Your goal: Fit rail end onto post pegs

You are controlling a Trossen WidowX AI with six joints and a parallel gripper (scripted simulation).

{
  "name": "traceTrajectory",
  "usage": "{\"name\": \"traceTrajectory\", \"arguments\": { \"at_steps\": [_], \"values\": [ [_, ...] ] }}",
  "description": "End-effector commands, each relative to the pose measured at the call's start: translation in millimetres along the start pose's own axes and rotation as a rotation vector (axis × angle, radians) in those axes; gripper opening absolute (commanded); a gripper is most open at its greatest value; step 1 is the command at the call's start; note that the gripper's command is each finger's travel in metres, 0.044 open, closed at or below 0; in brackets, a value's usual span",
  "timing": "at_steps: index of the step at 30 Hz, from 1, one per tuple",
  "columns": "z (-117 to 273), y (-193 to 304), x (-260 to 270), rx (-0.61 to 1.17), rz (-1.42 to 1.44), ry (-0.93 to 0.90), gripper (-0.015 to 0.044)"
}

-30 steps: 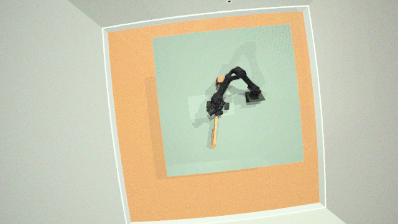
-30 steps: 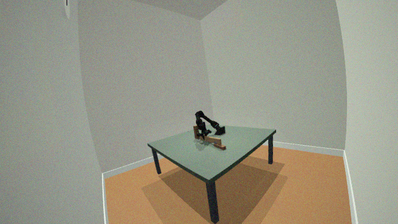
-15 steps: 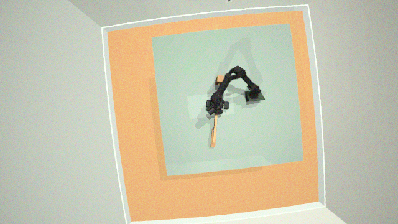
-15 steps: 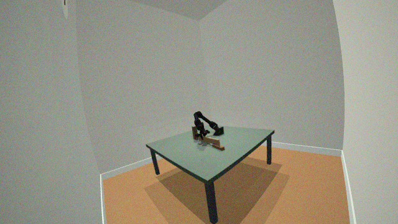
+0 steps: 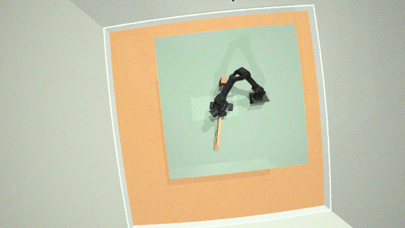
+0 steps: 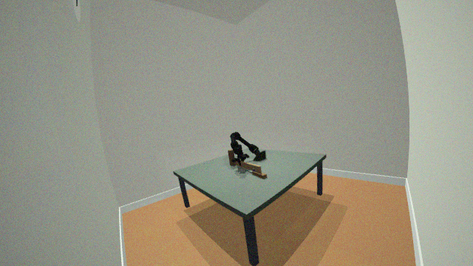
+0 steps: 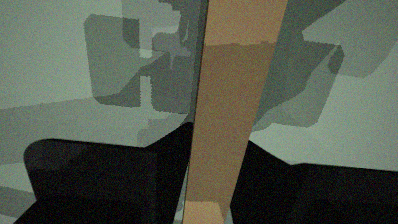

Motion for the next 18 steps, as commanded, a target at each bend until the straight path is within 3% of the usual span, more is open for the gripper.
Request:
{"name": "traceTrajectory", "arguments": {
  "at_steps": [1,18],
  "values": [
    [9.3,-2.1,-1.8,-0.018,-0.001,0.015,0.0],
    [17.8,-1.9,-2.0,-0.018,-0.001,0.015,0.0]
  ]
}}
Point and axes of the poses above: the point midway between the two fingers, 35 mm back from their tips, its own z axis back along the fingers, its own x axis across the jaws, y = z × x, the point moved 10 cm from there along z, back along the fingers, and after that the axes turned 8 degrees about z, right-handed, at the moved point
